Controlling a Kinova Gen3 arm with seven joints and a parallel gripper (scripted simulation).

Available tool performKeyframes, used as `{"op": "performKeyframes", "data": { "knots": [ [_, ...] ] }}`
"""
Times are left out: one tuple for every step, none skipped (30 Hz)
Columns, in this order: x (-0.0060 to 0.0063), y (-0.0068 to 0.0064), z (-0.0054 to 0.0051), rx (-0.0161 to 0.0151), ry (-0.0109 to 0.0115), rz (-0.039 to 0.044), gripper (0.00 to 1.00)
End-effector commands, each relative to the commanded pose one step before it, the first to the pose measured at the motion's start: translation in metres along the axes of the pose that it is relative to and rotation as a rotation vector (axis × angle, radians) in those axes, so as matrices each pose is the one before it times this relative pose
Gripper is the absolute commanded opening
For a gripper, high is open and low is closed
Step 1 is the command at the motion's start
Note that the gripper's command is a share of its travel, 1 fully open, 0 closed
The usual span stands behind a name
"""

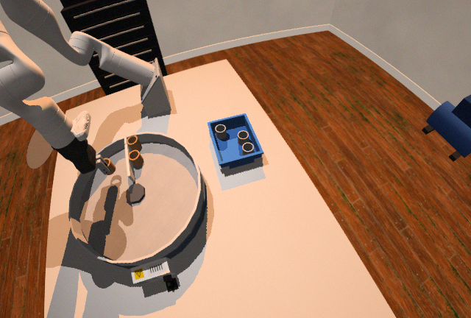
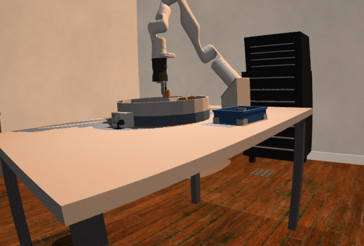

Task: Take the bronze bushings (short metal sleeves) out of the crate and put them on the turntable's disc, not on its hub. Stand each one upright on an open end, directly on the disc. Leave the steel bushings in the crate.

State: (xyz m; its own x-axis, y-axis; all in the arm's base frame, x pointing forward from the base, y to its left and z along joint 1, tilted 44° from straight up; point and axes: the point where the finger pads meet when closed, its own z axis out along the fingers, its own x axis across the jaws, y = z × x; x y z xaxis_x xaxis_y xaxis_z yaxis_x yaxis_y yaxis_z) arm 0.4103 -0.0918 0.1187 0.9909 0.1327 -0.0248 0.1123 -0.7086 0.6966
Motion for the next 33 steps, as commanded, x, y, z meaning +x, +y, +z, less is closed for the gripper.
{"op": "performKeyframes", "data": {
  "knots": [
    [-0.0013, 0.00082, 0.00523, -0.00235, -0.00491, 0.00076, 0.0],
    [0.0, 0.0, 0.00172, 0.00001, 0.0, 0.0, 0.0],
    [0.0, 0.0, 0.00178, 0.0, 0.0, 0.0, 0.0],
    [0.0, 0.0, 0.00182, 0.0, 0.0, 0.0, 0.0],
    [-0.00001, 0.0, 0.00183, 0.00001, -0.00001, 0.0, 0.0],
    [0.0, 0.0, 0.0, 0.0, 0.0, 0.0, 0.0],
    [0.0, 0.0, 0.0, 0.0, 0.0, 0.0, 0.0],
    [0.00001, 0.0, 0.00184, -0.00001, 0.0, 0.0, 0.0],
    [0.0, 0.0, 0.00182, 0.0, 0.0, 0.0, 0.0],
    [0.0, 0.0, 0.00179, 0.00001, 0.0, 0.0, 0.0],
    [0.00001, 0.0, 0.00174, -0.00001, 0.0, 0.0, 0.0],
    [0.0, 0.0, 0.00167, 0.0, 0.0, 0.0, 0.0],
    [0.0, 0.0, 0.00158, 0.0, 0.0, 0.0, 0.0],
    [0.00001, 0.0, 0.00149, -0.00001, 0.0, 0.0, 0.0],
    [0.0, 0.0, 0.00137, 0.0, 0.0, 0.0, 0.0],
    [-0.00001, 0.0, 0.00125, 0.00001, 0.0, 0.0, 0.0],
    [0.0, 0.0, 0.00112, 0.0, 0.0, 0.0, 0.0],
    [0.0, 0.0, 0.00098, 0.0, 0.0, 0.0, 0.0],
    [0.0, 0.0, 0.00084, 0.0, 0.0, 0.0, 0.0],
    [0.0, 0.0, 0.00069, 0.0, 0.0, 0.0, 0.0],
    [0.0, 0.0, 0.00055, 0.0, 0.0, 0.0, 0.0],
    [0.0, 0.0, 0.00042, 0.0, 0.0, 0.0, 0.0],
    [0.0, 0.0, 0.0, 0.0, 0.0, 0.0, 0.0],
    [0.0, 0.0, 0.0, 0.0, 0.0, 0.0, 0.0],
    [0.0, 0.0, 0.0003, 0.0, 0.0, 0.0, 0.0],
    [0.0, 0.0, 0.00019, 0.0, 0.0, 0.0, 0.0],
    [0.0, 0.0, 0.0001, 0.0, 0.0, 0.0, 0.0],
    [0.0, 0.0, 0.00004, 0.0, 0.0, 0.0, 0.0],
    [0.0, 0.0, 0.00001, 0.0, 0.0, 0.0, 0.0],
    [0.0, 0.0, 0.0, 0.0, 0.0, 0.0, 0.0],
    [0.0, 0.0, 0.0, 0.0, 0.0, 0.0, 0.0],
    [0.0, 0.0, 0.0, 0.0, 0.0, 0.0, 0.0],
    [0.0, 0.0, 0.0, 0.0, 0.0, 0.0, 0.0]
  ]
}}
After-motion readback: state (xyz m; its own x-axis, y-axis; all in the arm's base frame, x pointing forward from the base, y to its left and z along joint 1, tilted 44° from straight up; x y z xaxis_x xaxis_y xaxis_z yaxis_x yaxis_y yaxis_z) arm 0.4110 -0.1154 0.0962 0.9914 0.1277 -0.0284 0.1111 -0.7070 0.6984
